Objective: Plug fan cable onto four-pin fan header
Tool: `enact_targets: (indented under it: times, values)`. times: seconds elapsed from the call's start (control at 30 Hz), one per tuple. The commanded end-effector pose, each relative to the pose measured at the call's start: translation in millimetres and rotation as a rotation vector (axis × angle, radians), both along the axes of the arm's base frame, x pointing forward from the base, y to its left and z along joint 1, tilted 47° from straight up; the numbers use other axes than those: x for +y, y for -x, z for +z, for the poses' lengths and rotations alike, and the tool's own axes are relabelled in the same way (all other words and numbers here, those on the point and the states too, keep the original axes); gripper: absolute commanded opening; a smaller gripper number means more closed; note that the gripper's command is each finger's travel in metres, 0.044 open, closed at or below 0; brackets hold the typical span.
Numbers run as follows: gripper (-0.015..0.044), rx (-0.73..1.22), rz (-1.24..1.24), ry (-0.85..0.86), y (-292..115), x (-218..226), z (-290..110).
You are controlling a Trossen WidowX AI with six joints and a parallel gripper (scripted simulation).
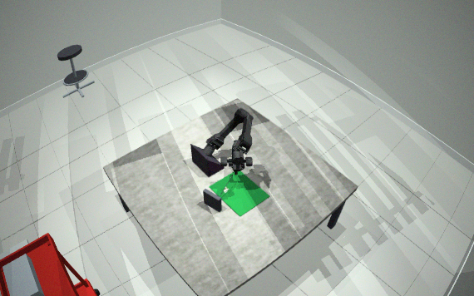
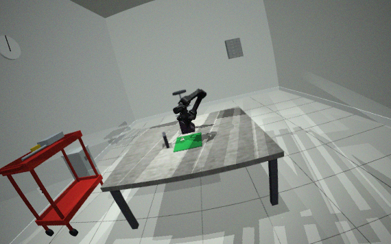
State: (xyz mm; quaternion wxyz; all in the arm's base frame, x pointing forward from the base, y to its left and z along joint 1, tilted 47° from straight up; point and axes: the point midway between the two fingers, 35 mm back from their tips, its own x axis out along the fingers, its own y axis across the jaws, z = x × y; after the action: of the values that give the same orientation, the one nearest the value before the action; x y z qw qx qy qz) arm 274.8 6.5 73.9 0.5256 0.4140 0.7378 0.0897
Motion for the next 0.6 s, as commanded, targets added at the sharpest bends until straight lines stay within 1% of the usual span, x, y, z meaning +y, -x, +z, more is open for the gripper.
enact_targets:
  times: [0.0,0.57]
  values:
    - [0.0,-0.003,0.009,0.046,3.3,2.8,-2.4]
    - [0.0,-0.047,0.04,0.292,17.7,13.7,-19.1]
